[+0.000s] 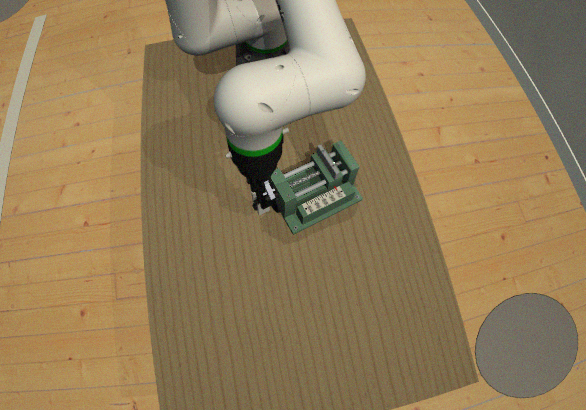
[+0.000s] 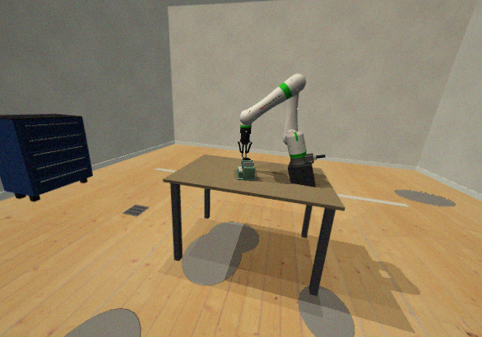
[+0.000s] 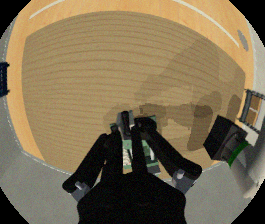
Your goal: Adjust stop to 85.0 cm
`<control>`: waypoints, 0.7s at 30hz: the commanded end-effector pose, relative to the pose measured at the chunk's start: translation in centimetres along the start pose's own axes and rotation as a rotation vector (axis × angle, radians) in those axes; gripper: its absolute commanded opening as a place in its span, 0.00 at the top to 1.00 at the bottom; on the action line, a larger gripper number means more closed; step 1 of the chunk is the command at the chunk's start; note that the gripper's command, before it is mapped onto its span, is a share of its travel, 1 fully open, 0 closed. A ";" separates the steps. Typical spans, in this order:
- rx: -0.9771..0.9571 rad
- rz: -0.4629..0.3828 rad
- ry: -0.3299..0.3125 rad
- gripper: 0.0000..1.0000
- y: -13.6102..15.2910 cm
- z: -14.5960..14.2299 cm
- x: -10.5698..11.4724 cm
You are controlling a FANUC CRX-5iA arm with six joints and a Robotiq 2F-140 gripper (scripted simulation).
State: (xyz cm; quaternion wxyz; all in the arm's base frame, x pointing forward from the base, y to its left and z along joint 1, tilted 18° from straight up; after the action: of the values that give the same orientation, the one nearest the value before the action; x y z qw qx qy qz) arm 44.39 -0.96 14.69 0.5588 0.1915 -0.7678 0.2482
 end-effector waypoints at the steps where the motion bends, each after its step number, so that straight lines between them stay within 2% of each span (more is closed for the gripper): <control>1: 0.000 0.000 0.000 0.96 0.0 -0.2 -0.1; 21: 0.000 0.000 0.000 0.96 -0.2 -1.0 -1.6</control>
State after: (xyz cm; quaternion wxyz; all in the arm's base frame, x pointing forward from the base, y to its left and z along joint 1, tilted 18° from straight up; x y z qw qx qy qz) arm 45.69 -0.50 13.46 0.5588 0.1915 -0.7678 0.2482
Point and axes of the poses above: the point where the finger pads meet when closed, its own x axis back along the fingers, its own z axis across the jaws, y = z × x, the point moved 3 cm from there along x, back along the fingers, and after that the axes turned 10 degrees about x, right-handed, at the moved point
